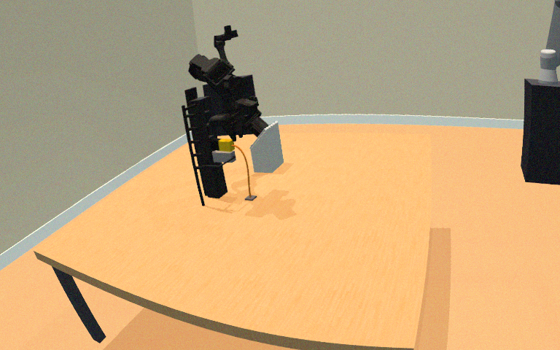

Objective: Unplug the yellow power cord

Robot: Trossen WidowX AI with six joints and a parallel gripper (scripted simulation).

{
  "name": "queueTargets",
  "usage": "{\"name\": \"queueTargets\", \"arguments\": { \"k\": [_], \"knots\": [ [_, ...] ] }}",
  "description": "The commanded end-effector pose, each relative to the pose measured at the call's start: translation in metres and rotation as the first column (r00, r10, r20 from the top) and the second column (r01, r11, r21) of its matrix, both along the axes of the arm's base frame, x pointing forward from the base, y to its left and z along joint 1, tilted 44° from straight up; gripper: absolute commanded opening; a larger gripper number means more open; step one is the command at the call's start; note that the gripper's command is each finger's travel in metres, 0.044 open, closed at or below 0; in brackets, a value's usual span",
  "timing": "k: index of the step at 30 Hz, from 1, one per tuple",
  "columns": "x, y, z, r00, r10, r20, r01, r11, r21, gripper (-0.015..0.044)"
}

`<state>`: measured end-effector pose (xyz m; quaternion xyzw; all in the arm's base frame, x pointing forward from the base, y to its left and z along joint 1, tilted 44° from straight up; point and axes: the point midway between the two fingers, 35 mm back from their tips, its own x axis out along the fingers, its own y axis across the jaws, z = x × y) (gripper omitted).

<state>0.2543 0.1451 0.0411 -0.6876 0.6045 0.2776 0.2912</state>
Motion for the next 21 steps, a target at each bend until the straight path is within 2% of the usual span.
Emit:
{"name": "queueTargets", "arguments": {
  "k": [1,21],
  "knots": [
    [0.002,0.001,0.003,1.000,-0.001,0.009,0.001,1.000,0.004,0.0160],
    [0.001,-0.023,0.024,1.000,-0.001,0.009,0.001,1.000,0.002,0.0160]
  ]
}}
